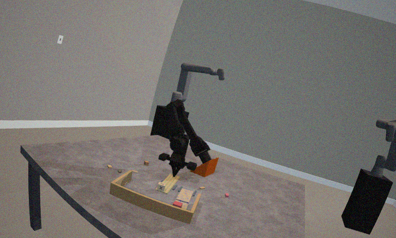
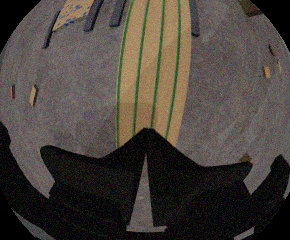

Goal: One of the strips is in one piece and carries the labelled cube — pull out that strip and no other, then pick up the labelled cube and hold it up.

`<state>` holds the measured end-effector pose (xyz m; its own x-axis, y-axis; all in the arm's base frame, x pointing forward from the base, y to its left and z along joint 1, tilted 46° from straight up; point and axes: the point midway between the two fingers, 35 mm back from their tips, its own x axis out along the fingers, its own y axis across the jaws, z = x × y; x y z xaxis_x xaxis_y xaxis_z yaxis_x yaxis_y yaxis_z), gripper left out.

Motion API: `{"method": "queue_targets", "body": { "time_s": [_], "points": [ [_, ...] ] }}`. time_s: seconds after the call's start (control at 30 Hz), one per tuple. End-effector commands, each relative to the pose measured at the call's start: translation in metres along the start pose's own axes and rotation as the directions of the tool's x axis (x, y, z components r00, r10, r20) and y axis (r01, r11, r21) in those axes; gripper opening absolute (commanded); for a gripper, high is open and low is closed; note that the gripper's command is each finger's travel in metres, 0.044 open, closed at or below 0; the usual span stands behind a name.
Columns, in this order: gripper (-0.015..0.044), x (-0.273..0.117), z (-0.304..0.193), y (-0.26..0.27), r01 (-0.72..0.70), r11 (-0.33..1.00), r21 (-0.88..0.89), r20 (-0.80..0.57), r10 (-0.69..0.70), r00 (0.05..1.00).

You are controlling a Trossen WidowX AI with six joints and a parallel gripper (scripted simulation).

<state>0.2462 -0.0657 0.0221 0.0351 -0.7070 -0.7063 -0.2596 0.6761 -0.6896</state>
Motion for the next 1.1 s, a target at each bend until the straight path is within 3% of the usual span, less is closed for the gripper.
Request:
{"method": "queue_targets", "body": {
  "time_s": [0.0,1.07],
  "points": [
    [0.0,0.007,-0.015,0.001,0.001,1.0,-0.013,-0.034,-0.001,0.999],
    [0.0,0.006,-0.041,0.001,0.001,1.0,-0.014,-0.035,-0.001,0.999]
  ]
}}
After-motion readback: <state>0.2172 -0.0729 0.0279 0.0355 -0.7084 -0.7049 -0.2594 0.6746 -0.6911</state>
